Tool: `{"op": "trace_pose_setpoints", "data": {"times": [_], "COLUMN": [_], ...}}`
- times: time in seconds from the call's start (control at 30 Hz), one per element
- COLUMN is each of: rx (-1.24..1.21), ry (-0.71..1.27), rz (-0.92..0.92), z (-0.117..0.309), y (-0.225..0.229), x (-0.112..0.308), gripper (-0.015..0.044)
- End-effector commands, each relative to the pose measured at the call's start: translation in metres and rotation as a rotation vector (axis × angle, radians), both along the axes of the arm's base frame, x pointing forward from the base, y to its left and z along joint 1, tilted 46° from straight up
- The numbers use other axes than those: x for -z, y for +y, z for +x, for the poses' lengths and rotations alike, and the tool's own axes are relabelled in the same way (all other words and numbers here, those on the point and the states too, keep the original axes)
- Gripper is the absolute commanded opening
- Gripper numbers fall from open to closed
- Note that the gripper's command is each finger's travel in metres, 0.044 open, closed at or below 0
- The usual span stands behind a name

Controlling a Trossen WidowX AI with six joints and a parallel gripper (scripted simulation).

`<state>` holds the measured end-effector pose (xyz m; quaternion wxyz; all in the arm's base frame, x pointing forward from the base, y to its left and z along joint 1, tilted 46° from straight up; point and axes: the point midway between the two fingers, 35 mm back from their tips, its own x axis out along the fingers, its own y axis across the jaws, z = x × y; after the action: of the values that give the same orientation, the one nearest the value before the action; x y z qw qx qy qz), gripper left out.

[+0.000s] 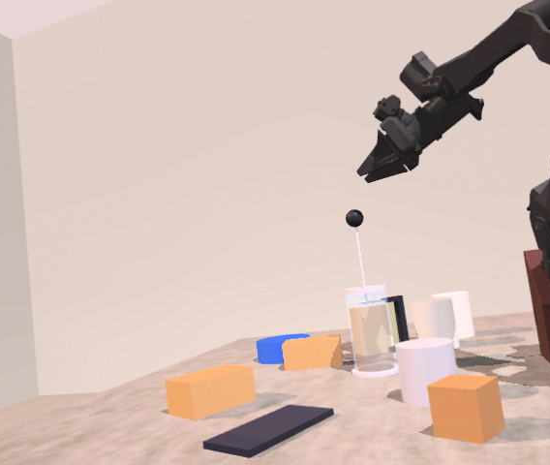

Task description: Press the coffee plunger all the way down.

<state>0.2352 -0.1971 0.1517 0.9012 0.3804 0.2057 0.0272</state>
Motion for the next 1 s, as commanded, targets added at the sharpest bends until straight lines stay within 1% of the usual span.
{"op": "trace_pose_setpoints", "data": {"times": [0.0, 0.1, 0.33, 0.97], "rx": [-0.012, -0.010, -0.011, -0.011], "ry": [0.000, -0.002, 0.001, 0.000], "rz": [0.024, 0.025, 0.024, 0.023], "z": [0.003, 0.002, 0.005, 0.033], "y": [0.025, 0.035, 0.035, 0.042], "x": [0.021, 0.031, 0.032, 0.043], "gripper": [0.0440, 0.0440, 0.0440, 0.0440]}}
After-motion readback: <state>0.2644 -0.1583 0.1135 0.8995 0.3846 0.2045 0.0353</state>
